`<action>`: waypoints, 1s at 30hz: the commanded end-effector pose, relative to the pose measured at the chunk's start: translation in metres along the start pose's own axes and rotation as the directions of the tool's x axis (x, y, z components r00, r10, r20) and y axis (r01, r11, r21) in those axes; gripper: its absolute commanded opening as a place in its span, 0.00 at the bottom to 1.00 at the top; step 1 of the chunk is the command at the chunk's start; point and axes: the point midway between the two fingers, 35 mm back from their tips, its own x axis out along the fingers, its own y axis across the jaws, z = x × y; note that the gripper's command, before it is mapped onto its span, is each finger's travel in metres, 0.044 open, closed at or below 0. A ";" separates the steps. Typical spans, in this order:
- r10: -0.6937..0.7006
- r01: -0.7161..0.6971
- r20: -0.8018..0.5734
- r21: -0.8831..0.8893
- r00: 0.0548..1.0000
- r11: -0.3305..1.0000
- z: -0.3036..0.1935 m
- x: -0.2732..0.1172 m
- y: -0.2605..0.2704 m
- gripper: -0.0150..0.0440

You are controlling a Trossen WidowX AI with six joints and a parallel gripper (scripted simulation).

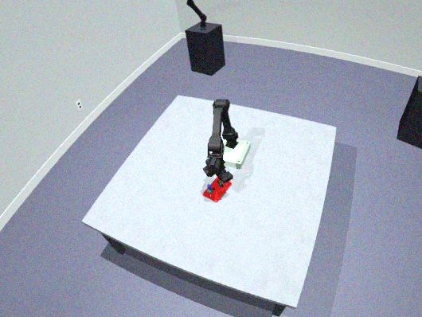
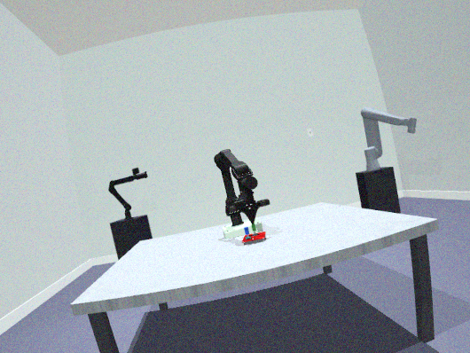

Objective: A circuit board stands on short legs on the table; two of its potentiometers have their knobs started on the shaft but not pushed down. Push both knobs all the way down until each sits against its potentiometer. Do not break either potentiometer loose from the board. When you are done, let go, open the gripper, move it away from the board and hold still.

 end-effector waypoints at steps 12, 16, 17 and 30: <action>-0.020 0.020 -0.019 -0.003 1.000 1.000 0.001 0.023 0.001 0.25; -0.020 0.020 -0.019 -0.003 1.000 1.000 0.001 0.023 0.001 0.25; -0.020 0.020 -0.019 -0.003 1.000 1.000 0.001 0.023 0.001 0.25; -0.020 0.020 -0.019 -0.003 1.000 1.000 0.001 0.024 0.001 0.25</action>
